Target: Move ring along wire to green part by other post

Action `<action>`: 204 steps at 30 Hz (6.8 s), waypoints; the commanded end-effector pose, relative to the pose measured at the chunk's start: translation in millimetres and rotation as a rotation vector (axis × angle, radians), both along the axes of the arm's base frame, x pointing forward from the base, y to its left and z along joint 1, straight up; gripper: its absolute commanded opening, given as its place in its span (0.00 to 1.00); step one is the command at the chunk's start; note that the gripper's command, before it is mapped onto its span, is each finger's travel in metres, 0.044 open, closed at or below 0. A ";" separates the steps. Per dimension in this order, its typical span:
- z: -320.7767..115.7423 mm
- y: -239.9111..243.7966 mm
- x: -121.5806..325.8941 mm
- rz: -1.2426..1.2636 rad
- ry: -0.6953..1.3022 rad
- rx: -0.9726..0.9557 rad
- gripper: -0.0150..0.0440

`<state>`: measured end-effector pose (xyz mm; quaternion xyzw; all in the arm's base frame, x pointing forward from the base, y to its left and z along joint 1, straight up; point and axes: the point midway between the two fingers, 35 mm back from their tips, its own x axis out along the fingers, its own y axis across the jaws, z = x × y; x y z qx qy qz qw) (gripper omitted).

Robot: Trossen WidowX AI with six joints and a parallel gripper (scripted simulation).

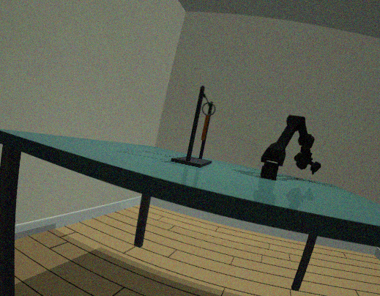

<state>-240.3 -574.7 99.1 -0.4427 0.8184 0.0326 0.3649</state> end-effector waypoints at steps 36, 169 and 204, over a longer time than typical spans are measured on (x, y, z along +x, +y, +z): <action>5.8 79.9 351.7 0.121 -1.354 -0.102 0.53; 28.0 468.9 587.2 -0.045 -1.962 1.240 0.53; 45.7 470.1 587.0 -0.040 -1.958 1.244 0.00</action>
